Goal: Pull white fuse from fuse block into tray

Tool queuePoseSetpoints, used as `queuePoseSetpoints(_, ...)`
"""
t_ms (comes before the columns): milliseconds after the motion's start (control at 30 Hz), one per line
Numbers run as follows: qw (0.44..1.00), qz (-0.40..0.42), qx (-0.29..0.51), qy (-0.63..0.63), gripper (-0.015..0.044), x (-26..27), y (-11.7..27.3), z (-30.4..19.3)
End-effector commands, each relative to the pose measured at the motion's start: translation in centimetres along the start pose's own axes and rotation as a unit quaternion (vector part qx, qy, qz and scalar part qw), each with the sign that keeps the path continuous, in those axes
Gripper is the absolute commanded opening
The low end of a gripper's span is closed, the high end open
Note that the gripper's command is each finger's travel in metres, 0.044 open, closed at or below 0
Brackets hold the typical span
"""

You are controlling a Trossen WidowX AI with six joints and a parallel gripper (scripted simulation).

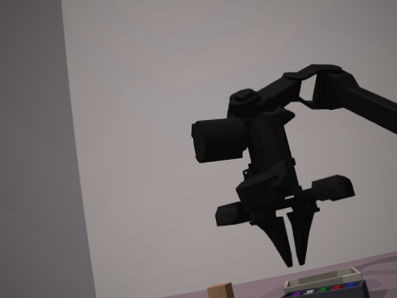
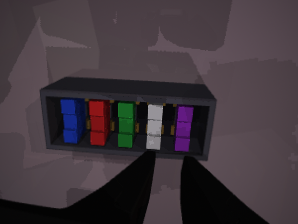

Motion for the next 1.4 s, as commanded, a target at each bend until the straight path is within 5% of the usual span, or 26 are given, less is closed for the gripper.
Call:
queuePoseSetpoints(0, 0.999, 0.007, 0.004, 0.039, 0.0065, 0.5, -0.1, 0.2)
queuePoseSetpoints(1367, 0.999, 0.007, 0.004, 0.039, 0.0065, 0.8, -3.2, 0.3)
Point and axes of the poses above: the point midway between the two fingers, 35 mm back from their tips, its own y axis back along the fingers, its own x axis across the jaws, z = x × y, the point moved 8 cm from there along y, back along the fingers, and after that the axes turned 13 degrees about y, right-handed, at the moved point
